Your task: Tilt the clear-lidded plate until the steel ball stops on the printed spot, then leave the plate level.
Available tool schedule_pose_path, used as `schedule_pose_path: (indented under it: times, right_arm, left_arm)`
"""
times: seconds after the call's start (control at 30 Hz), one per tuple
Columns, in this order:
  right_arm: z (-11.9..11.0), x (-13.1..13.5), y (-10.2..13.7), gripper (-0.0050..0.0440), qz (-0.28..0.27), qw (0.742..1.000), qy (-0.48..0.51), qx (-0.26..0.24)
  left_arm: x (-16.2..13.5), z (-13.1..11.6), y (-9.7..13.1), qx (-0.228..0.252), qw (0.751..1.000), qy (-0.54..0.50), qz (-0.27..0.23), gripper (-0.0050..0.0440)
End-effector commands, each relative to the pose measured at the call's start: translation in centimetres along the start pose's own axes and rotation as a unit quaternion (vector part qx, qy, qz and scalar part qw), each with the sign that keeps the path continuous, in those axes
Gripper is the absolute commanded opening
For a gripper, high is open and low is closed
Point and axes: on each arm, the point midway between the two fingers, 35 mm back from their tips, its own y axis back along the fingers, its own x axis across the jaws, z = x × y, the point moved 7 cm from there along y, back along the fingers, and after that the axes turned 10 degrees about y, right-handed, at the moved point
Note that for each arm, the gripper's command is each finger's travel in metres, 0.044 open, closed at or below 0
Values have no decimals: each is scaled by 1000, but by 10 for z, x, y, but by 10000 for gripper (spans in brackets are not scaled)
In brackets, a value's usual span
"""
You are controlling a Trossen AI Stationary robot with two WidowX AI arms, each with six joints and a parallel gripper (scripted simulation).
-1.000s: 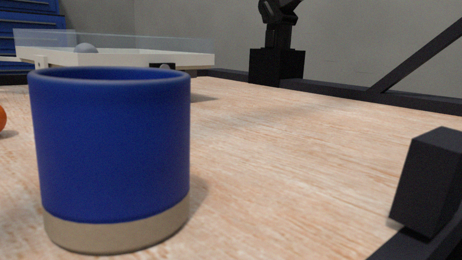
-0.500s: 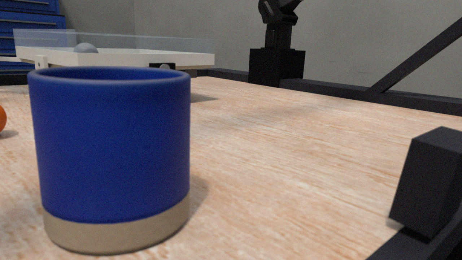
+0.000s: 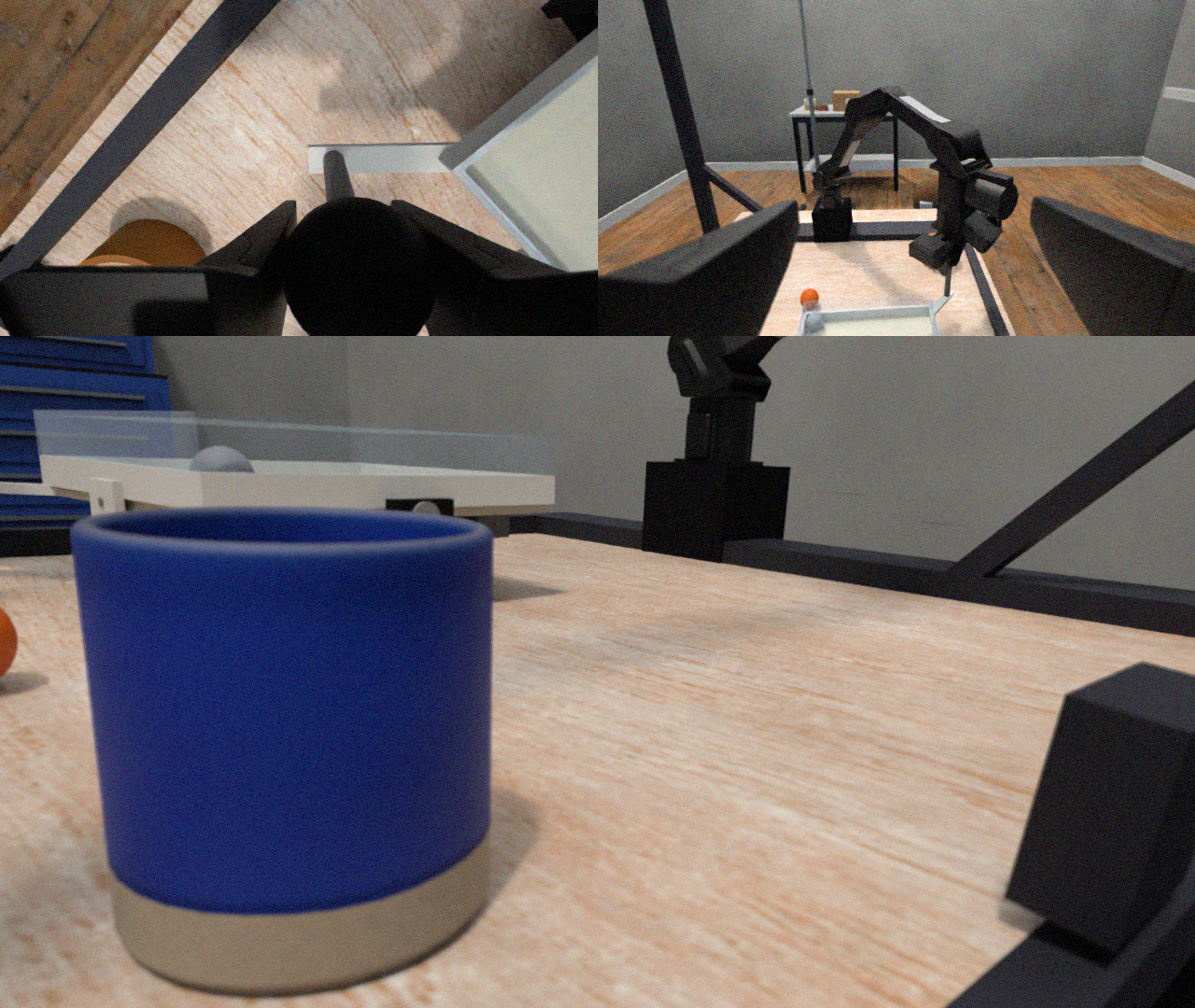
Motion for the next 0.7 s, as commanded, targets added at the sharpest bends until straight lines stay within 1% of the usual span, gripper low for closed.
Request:
schedule_pose_path:
  times: [0.0, 0.03, 0.07, 0.67]
  right_arm:
    - [1, -2, 0, 400, -1, 1000, 1, 0]
    - [1, -2, 0, 400, -1, 1000, 1, 0]
    - [1, -2, 0, 400, -1, 1000, 1, 0]
    - [1, -2, 0, 400, -1, 1000, 1, 0]
  left_arm:
    - [-1, 6, 16, -28, 1000, 3, -5, -50]
    - [-1, 4, 24, -38, 999, 2, -8, -50]
    - [3, 1, 17, -29, 1000, 2, -5, -50]
    - [1, 5, 15, -29, 1000, 2, -5, -50]
